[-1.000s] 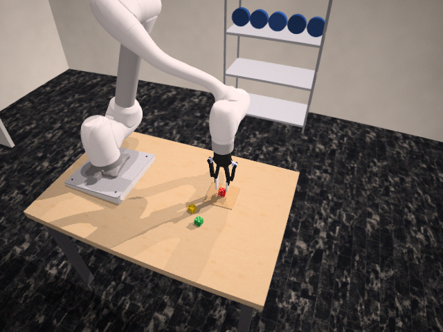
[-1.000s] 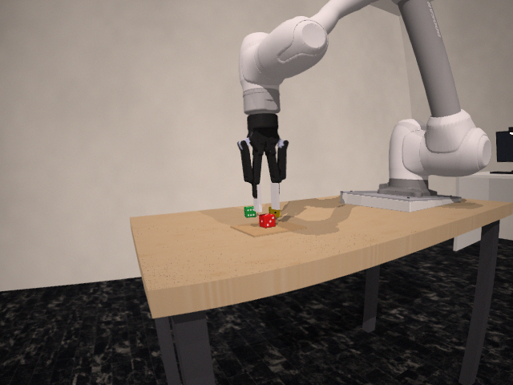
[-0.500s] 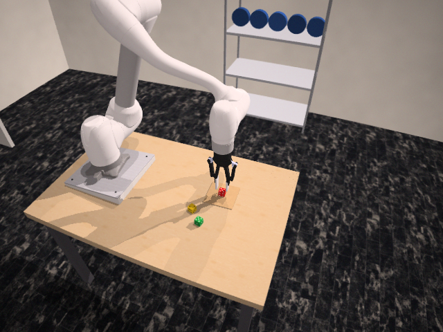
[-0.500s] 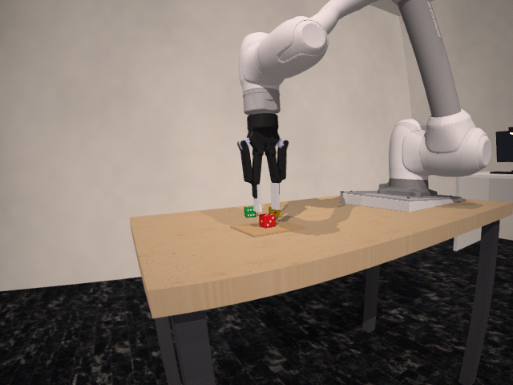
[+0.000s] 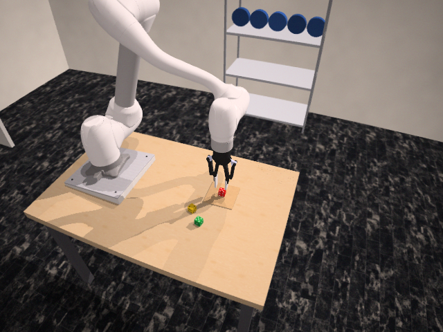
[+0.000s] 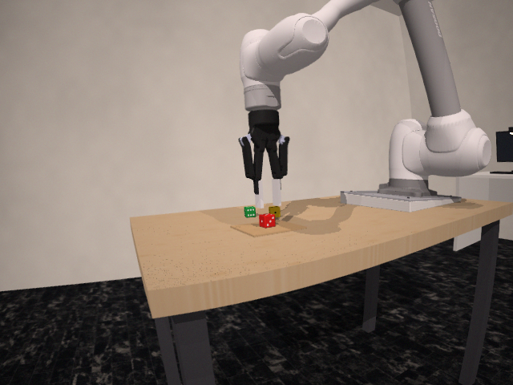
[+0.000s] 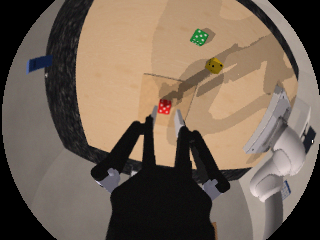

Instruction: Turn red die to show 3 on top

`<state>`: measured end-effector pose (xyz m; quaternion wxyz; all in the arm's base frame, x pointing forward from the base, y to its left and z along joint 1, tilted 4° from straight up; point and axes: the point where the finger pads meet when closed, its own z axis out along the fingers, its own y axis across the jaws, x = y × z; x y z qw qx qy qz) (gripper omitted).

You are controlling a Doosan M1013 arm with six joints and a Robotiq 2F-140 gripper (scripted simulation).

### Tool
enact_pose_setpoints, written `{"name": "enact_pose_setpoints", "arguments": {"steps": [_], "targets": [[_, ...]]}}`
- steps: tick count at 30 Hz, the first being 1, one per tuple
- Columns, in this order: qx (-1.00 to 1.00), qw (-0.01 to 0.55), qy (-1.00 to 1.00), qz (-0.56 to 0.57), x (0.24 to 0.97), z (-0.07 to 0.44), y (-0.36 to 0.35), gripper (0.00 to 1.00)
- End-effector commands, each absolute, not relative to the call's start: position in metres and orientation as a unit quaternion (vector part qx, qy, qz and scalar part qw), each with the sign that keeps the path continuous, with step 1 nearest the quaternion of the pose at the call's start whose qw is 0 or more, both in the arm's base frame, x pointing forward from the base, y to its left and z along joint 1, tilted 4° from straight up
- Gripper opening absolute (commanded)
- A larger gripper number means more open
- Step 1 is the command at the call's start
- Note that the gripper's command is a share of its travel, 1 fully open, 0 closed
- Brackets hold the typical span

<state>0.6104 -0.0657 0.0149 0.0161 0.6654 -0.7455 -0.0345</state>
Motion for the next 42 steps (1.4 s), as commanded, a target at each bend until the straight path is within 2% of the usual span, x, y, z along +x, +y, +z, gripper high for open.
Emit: {"name": "enact_pose_setpoints", "arguments": {"steps": [1,16,24,33,42], "targets": [[0.667,0.014,-0.745,-0.033,0.614,0.031,-0.065,0.28],[0.667,0.02,-0.744,-0.029,0.614,0.046,-0.065,0.28],[0.666,0.103,-0.738,0.044,0.614,0.045,-0.062,0.28],[0.665,0.117,-0.735,0.058,0.615,0.045,-0.058,0.28],[0.653,0.204,-0.716,0.137,0.616,0.044,-0.055,0.28]]}}
